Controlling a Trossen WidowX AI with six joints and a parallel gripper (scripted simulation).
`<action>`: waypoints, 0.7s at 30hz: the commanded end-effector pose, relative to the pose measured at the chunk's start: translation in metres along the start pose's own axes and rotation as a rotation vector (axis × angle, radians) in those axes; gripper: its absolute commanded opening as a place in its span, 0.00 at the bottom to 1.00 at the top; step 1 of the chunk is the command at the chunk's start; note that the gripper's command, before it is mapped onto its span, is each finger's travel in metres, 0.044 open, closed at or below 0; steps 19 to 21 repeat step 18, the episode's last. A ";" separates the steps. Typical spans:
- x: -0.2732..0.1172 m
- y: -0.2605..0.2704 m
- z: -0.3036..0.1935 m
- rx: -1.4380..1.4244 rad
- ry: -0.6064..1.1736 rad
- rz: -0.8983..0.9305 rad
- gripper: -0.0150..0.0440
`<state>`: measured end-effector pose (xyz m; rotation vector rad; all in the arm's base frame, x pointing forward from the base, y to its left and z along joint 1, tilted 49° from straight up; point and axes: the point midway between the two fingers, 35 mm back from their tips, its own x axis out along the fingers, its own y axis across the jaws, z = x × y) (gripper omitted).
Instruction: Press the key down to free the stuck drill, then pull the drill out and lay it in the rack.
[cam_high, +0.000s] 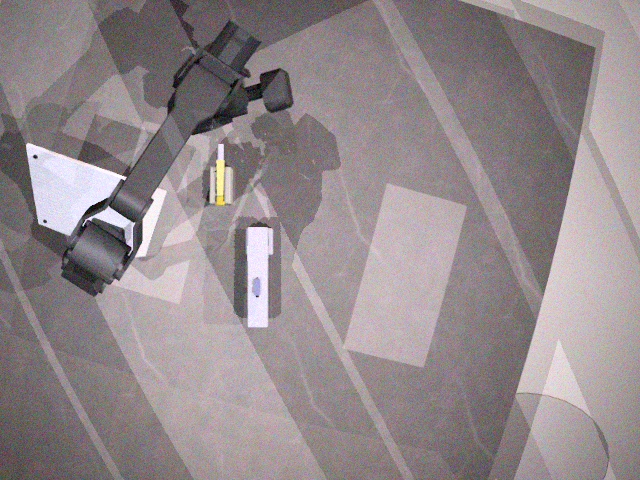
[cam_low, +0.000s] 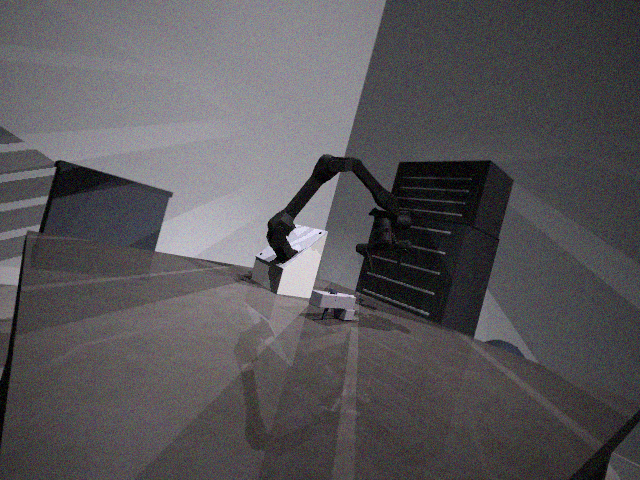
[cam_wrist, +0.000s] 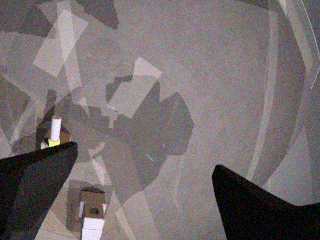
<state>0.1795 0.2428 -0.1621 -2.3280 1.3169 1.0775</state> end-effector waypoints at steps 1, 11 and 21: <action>-0.033 -0.035 0.025 -0.095 0.031 -0.148 1.00; -0.146 -0.091 0.083 -0.301 0.144 -0.528 1.00; -0.188 -0.096 0.099 -0.358 0.196 -0.648 1.00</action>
